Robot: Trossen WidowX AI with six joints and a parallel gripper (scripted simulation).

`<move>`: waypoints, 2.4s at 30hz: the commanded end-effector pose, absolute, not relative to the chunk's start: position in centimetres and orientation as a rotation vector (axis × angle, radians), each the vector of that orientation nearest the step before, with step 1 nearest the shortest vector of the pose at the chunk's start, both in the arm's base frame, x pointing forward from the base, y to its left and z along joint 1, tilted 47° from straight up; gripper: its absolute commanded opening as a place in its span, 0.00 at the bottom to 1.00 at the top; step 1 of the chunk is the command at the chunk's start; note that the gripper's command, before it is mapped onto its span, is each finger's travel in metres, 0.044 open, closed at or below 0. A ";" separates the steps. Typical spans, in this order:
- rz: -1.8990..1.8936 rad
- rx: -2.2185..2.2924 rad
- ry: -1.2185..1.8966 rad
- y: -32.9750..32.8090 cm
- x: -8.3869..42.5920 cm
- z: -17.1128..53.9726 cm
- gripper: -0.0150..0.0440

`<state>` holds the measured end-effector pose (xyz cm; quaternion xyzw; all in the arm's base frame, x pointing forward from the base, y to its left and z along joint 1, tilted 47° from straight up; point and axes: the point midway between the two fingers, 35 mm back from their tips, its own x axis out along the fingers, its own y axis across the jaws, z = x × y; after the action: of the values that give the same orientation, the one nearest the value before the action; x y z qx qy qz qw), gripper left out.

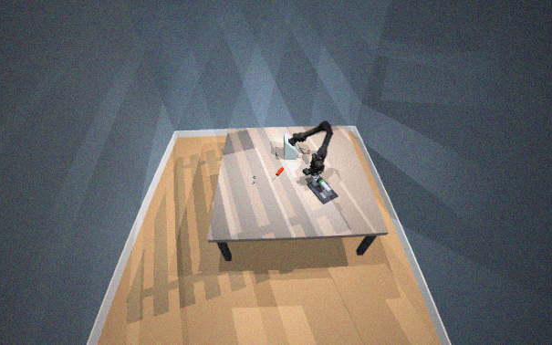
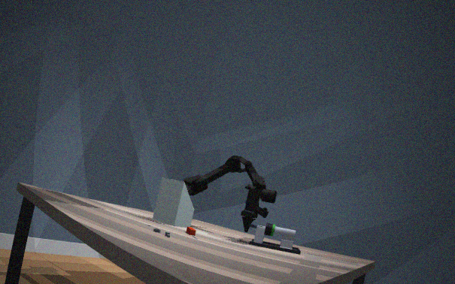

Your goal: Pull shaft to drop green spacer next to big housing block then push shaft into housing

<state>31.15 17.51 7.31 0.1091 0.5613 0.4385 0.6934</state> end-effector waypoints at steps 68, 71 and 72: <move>0.982 0.244 1.257 17.3 30.5 7.0 0.25; 0.982 0.244 1.257 17.3 30.5 7.0 0.25; 0.982 0.244 1.257 17.3 30.5 7.0 0.25</move>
<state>30.62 17.30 7.09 0.1090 0.5615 0.4383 0.6933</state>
